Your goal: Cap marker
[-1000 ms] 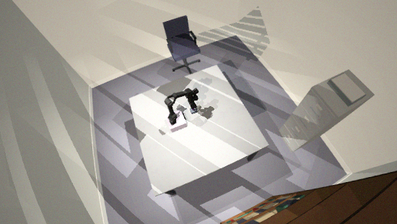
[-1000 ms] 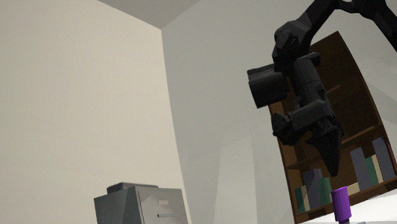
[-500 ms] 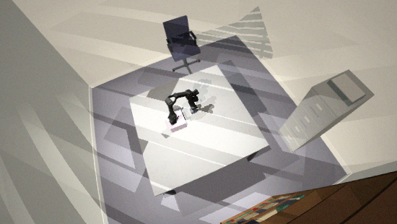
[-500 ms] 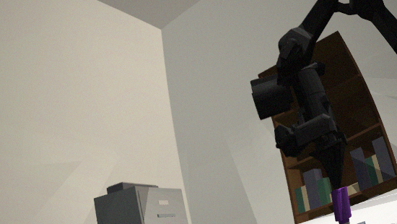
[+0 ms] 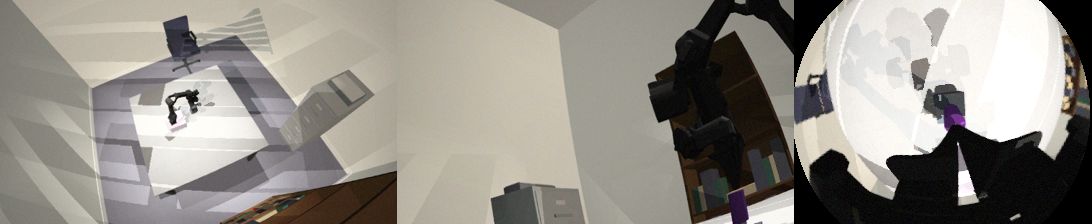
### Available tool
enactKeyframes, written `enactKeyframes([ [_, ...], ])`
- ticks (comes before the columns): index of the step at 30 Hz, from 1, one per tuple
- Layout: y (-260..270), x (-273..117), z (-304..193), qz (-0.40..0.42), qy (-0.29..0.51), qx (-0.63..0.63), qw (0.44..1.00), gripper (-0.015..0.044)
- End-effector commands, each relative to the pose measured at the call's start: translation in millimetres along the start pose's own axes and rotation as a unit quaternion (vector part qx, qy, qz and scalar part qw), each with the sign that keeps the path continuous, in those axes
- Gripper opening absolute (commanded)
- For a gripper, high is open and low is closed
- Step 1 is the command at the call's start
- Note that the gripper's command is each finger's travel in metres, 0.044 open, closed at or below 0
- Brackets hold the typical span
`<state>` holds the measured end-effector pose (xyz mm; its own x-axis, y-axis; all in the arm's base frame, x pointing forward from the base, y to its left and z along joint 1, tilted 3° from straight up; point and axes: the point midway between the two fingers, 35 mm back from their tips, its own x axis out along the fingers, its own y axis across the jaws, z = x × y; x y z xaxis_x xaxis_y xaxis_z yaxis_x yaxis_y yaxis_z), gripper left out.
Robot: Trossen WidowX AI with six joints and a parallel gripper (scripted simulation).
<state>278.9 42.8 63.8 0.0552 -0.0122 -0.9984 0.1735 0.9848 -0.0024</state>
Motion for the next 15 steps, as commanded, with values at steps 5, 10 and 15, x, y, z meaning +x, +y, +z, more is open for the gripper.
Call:
enactKeyframes([
  [5, 1, -83, 3, 0.004, -0.01, 0.001, 1.0, 0.0],
  [10, 1, -86, 3, 0.004, -0.01, 0.001, 1.0, 0.0053],
  [15, 1, -86, 3, 0.004, -0.01, 0.001, 1.0, 0.0184],
])
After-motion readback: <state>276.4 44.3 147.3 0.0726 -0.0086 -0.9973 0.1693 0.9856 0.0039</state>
